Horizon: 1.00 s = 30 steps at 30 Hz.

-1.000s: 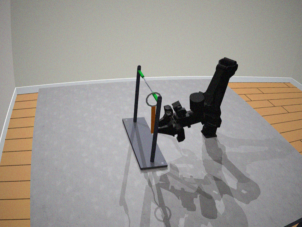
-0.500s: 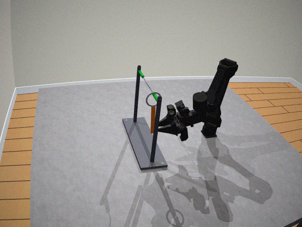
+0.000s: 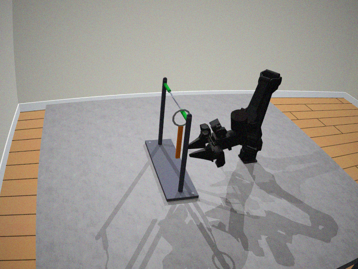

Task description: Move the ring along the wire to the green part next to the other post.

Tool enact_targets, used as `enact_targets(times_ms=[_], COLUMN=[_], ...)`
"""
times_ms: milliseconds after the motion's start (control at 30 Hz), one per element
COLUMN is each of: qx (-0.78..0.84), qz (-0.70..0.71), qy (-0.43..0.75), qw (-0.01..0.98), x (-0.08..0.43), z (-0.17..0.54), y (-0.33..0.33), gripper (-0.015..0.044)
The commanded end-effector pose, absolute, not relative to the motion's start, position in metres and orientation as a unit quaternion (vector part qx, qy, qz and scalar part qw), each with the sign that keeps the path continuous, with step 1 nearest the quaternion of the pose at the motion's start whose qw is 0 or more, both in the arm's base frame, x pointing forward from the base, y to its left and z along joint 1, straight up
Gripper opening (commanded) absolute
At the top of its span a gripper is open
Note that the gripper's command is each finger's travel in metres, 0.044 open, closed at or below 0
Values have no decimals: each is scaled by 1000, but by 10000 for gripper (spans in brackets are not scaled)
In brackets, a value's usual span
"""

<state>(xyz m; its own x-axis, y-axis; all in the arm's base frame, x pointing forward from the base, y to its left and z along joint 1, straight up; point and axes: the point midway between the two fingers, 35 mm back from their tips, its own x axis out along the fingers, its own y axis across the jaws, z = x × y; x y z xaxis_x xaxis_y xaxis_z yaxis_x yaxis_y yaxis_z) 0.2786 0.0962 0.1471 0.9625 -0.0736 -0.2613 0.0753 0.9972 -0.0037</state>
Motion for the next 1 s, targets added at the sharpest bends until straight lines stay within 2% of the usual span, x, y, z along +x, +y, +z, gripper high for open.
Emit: enact_targets(times_ms=[0,200,967], qx=[9,8,8], qz=[-34,-34,-34], qy=[128,126,126], qw=[991,991,991], x=[258,238,238], z=[155,160,160], y=[99,98,98], gripper=[291,440,440])
